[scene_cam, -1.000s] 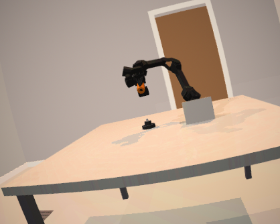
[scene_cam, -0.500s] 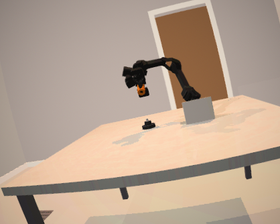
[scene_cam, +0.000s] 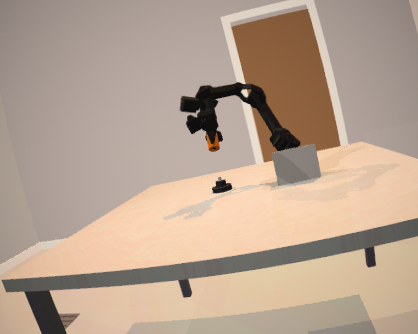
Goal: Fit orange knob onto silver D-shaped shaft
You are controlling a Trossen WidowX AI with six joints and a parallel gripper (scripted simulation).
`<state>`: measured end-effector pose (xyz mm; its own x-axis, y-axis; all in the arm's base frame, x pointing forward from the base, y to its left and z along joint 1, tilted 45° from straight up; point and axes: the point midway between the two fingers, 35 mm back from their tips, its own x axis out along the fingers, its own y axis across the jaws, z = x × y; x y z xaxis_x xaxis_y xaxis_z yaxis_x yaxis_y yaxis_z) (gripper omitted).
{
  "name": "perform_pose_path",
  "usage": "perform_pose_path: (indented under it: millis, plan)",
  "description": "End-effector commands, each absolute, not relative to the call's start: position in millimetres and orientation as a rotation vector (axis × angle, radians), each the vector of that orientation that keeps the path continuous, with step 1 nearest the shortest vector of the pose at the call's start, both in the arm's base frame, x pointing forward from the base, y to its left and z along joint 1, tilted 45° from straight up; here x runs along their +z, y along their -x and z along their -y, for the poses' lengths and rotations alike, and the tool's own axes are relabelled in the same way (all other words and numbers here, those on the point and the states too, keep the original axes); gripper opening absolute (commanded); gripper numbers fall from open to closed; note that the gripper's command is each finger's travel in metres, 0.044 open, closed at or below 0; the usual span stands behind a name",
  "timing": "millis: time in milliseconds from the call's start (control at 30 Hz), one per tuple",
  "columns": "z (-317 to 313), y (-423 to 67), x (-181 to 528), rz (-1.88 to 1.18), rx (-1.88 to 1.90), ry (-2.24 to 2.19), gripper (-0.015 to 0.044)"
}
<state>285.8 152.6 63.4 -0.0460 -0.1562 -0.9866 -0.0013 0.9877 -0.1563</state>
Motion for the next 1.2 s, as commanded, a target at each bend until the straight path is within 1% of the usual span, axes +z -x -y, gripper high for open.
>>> perform_pose_path:
  millis: [0,667,1167]
  plan:
    - [-151.1,-286.0,56.2,-1.608,-0.194,0.192,0.0000]
    - [-133.6,-283.7,17.0,-1.536,-0.573,0.588,0.0000]
    - [-95.4,-291.3,-30.5,-1.529,-0.582,0.592,0.0000]
